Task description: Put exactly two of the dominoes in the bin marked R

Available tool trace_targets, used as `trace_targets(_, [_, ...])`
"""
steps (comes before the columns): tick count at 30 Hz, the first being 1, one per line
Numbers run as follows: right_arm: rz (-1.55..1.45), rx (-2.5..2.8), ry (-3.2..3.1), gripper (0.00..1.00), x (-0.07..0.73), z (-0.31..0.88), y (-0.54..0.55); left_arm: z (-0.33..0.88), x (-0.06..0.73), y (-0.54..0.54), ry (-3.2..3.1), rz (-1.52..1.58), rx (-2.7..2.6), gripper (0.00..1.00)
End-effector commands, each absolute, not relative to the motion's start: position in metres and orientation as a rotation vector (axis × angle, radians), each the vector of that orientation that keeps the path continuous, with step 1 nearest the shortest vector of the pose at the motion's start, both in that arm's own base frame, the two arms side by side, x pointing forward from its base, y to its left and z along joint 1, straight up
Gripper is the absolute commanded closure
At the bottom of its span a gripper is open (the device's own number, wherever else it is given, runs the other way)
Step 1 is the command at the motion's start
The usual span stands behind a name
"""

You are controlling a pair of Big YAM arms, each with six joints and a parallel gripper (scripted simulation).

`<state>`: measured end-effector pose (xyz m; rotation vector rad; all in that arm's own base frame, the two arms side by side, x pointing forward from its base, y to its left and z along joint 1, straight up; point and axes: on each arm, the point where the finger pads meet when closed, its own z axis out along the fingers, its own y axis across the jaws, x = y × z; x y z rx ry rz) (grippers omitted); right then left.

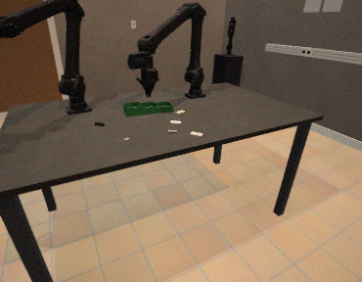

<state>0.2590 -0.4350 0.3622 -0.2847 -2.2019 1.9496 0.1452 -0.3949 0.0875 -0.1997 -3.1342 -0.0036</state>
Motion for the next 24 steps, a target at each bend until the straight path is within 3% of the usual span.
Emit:
trace_targets(1, [1.956,-0.304,-2.195,0.0,0.2552,0.3675,-0.4374,0.0874,0.1512,-0.4035,-3.142,0.026,-0.207,0.91])
trace_targets(24, [1.956,-0.304,-2.195,0.0,0.2552,0.3675,-0.4374,0.0794,0.15,-0.3968,-3.135,0.001,-0.204,0.91])
